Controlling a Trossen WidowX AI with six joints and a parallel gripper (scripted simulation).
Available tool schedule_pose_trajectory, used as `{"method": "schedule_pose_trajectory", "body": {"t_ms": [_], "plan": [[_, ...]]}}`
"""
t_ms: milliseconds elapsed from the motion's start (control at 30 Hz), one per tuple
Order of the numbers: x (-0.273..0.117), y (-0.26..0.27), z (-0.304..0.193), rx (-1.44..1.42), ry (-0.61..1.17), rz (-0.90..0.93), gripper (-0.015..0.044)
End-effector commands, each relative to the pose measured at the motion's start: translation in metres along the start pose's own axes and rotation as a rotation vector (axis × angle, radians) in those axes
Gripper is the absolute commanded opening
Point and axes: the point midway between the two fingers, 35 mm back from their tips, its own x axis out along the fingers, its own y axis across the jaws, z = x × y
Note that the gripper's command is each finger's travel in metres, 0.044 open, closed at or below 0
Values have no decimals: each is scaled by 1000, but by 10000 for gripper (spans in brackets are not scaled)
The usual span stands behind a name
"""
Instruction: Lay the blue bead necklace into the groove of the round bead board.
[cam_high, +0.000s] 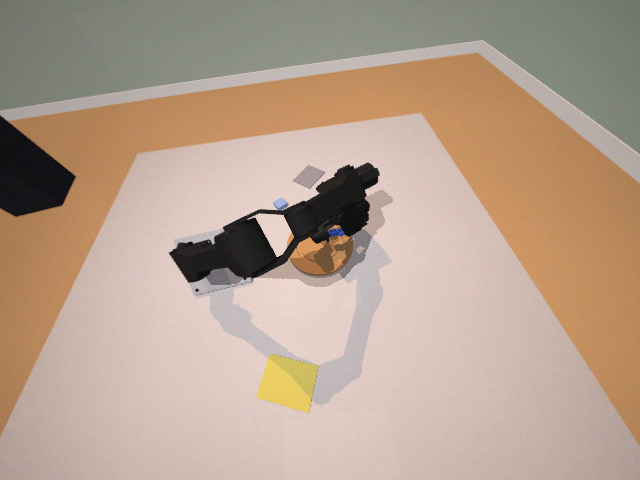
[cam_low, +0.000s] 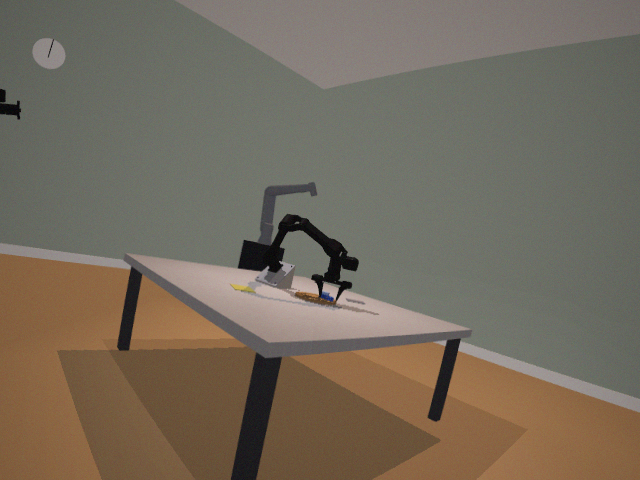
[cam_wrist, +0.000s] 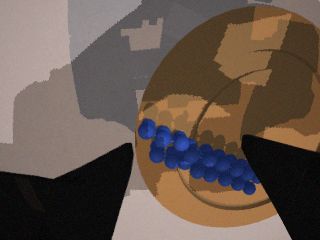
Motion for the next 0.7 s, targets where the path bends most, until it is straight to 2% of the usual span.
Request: {"method": "schedule_pose_trajectory", "body": {"t_ms": [0,33,433,667], "plan": [[3,-2,-1,-6,-4,-6,380],[3,-2,-1,-6,-4,-6,380],[1,0,0,-1,0,-1,65],[1,0,0,-1,0,-1,18]]}}
